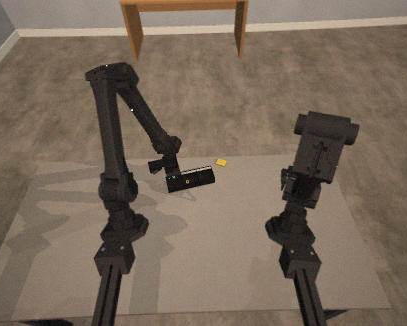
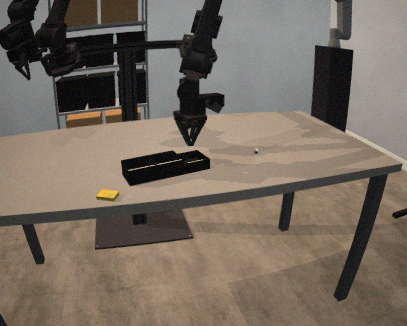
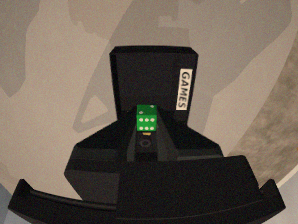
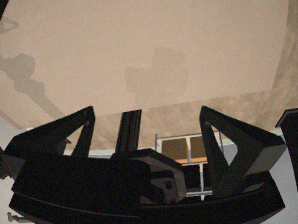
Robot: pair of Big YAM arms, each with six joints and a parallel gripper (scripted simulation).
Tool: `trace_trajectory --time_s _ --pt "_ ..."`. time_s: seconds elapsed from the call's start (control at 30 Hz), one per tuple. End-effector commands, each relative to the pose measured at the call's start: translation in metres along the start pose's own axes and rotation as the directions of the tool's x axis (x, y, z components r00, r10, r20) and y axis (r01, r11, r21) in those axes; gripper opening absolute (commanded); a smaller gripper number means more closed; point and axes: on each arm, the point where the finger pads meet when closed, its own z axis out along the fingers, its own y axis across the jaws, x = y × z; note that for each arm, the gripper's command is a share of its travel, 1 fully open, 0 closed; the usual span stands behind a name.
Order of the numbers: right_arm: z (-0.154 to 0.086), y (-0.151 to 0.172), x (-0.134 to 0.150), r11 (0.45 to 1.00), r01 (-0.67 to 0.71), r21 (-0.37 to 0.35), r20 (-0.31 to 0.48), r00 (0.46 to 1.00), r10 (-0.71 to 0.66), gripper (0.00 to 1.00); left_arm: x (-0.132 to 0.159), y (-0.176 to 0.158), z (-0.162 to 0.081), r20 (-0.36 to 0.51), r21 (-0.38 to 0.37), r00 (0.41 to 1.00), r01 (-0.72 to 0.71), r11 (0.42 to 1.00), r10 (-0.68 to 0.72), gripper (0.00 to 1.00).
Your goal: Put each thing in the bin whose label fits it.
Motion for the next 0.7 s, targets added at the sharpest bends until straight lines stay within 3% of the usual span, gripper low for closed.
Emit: trace_trajectory --time_s 0.0,0.17,0.3,0.67 --pt "-0.002 -0.002 -0.004 1.0 -0.014 0.004 0.025 1.0 0.013 1.0 0.005 -0.003 -0.004 -0.009 0.016 1.0 0.025 1.0 -0.025 0.11" --pt "-0.002 -0.002 -0.004 1.0 -0.014 0.004 0.025 1.0 0.013 1.0 0.006 0.0 -0.004 -0.011 0.014 1.0 0.02 1.0 -0.02 0.11" --pt "-0.002 -0.002 -0.004 1.0 -0.014 0.004 0.025 1.0 0.013 1.0 -0.001 -0.005 0.013 0.001 0.01 0.999 0.041 0.999 -0.041 0.11" --pt "-0.002 -0.002 -0.004 1.0 -0.014 0.004 0.025 1.0 0.013 1.0 -0.001 -0.003 0.031 0.0 0.008 1.0 0.016 1.0 -0.016 0.11"
